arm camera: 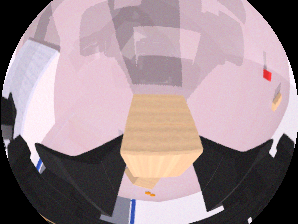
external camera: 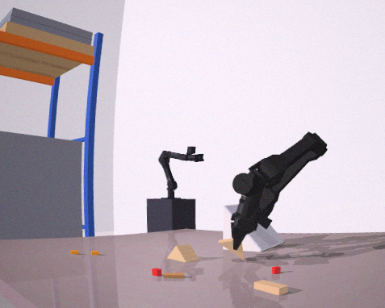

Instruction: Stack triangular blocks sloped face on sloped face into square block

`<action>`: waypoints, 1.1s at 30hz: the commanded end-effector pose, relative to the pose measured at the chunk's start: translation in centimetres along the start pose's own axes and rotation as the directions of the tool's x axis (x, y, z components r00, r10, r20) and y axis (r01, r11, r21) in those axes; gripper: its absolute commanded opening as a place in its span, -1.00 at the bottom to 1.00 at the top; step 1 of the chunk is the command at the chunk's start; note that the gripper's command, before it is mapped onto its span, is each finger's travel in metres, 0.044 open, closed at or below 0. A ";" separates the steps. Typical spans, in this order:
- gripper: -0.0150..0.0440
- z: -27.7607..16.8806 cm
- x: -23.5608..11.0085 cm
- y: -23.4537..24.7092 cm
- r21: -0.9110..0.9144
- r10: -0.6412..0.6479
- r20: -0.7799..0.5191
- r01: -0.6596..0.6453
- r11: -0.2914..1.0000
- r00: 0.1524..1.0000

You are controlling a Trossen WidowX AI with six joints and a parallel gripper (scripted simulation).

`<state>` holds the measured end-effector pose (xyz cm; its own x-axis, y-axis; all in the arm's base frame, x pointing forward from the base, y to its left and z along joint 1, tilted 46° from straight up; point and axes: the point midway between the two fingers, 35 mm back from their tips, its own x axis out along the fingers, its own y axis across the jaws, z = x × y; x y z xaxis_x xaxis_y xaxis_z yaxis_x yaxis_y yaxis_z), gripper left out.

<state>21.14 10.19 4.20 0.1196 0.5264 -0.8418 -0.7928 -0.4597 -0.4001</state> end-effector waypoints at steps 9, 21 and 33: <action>-0.49 1.9 -0.8 0.2 0.012 0.001 -0.295 0.003 1.000 0.955; -0.49 4.1 -1.0 0.2 0.018 0.004 -0.573 0.008 1.000 0.819; -0.14 5.0 -0.7 0.5 0.021 0.017 -0.674 -0.003 1.000 0.738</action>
<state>17.65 13.29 6.49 0.4801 -0.1025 -0.8712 -0.8057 -0.4444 -0.3917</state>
